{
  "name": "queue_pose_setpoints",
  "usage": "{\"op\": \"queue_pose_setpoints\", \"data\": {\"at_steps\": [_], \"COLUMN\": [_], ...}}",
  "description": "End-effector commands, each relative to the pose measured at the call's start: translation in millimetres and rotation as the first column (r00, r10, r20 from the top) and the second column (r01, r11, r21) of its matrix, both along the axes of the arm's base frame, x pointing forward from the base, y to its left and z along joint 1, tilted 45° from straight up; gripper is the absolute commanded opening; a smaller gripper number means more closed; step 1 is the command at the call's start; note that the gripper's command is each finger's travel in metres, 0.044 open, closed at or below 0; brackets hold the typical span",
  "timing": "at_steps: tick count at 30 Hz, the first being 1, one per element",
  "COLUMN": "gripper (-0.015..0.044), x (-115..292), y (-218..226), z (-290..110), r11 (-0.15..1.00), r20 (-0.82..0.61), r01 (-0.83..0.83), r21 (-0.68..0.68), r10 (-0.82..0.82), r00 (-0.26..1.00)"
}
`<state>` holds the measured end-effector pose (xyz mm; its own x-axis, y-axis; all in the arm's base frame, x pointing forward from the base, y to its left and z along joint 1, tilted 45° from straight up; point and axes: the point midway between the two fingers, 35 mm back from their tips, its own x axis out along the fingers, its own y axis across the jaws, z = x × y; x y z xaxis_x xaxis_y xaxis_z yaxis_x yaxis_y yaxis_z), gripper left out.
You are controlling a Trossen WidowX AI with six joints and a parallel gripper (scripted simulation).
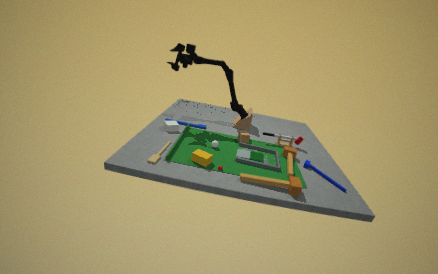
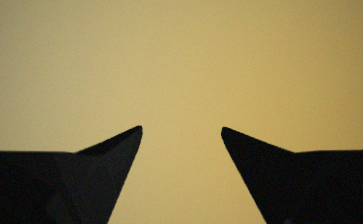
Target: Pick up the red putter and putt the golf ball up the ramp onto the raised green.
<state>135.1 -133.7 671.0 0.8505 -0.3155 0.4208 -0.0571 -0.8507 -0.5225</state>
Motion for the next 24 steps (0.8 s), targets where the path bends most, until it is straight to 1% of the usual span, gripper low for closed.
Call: {"op": "queue_pose_setpoints", "data": {"at_steps": [1,2,5,8,11,15,19,24], "gripper": [0.0426,0.044,0.044,0.044,0.044,0.044,0.044,0.044], "x": [0.5,2.3,13.9,32.2,56.3,94.7,138.1,189.7], "y": [-0.9,-3.5,-17.9,-40.9,-64.1,-87.1,-99.6,-88.4], "z": [-0.3,-1.2,-7.4,-21.2,-41.0,-73.3,-111.9,-160.2], "r11": [1.0,1.0,0.99,0.958,0.902,0.794,0.658,0.489], "r20": [0.003,0.012,0.06,0.098,0.127,0.155,0.163,0.152], "r01": [-0.004,-0.016,-0.087,-0.157,-0.216,-0.273,-0.297,-0.303], "r21": [0.005,0.022,0.113,0.239,0.373,0.543,0.692,0.818], "r10": [0.004,0.016,0.081,0.137,0.181,0.226,0.258,0.324], "r00": [1.0,1.0,0.995,0.986,0.975,0.962,0.952,0.934]}}
